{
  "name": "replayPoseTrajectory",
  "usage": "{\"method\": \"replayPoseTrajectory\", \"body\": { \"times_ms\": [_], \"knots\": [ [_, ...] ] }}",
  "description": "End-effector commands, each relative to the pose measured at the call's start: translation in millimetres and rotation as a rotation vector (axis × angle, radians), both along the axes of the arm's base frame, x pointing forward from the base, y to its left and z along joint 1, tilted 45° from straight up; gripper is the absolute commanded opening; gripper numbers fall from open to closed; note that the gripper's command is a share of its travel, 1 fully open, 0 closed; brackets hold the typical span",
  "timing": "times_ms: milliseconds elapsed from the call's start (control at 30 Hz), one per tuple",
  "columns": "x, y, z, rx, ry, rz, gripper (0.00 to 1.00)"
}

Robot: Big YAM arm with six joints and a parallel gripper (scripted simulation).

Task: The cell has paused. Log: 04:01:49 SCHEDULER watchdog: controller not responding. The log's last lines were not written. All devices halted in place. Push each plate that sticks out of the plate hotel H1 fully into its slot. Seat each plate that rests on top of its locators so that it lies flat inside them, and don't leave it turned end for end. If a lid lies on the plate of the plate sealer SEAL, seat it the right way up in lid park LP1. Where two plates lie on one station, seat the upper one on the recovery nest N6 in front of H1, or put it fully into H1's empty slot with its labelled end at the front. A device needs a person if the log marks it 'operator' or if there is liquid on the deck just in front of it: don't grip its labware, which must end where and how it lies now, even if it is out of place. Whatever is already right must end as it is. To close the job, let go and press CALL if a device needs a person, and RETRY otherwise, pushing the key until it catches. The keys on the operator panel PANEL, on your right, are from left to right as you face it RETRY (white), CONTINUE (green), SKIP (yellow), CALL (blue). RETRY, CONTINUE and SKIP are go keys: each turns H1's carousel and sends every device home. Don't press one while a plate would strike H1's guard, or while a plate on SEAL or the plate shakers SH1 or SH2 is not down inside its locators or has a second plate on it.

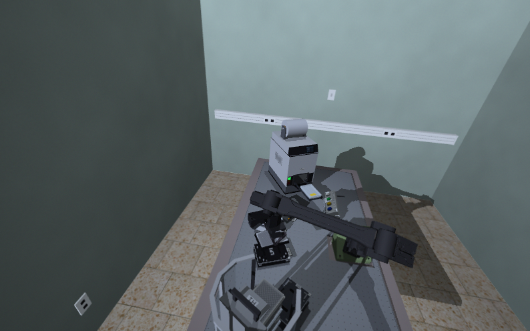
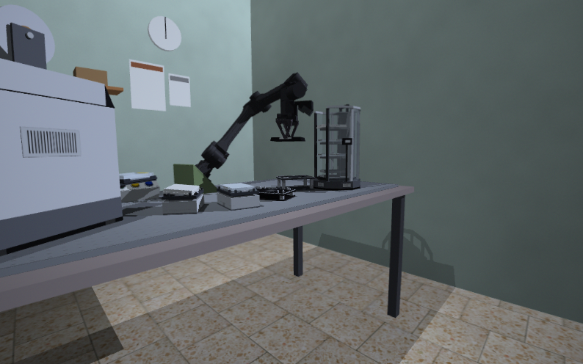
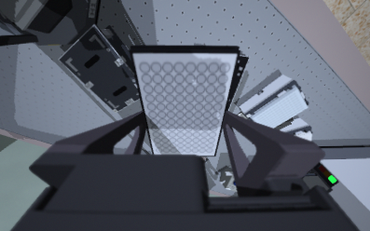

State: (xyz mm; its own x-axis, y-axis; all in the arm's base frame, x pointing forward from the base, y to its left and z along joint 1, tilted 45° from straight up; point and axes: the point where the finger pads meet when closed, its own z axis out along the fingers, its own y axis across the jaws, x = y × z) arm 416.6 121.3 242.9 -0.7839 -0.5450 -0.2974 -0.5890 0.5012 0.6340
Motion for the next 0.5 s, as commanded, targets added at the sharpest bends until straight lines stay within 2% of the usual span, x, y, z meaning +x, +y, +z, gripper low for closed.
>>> {"method": "replayPoseTrajectory", "body": {
  "times_ms": [0, 167, 400, 467],
  "knots": [
    [-11, 14, 9.1, -0.003, 0.021, 0.002, 0.8],
    [-16, 22, 17.7, -0.003, 0.016, 0.002, 0.8],
    [-33, 31, 31.6, 0.05, -0.148, 0.184, 0.8],
    [-33, 31, 31.6, 0.05, -0.148, 0.184, 0.8]
  ]
}}
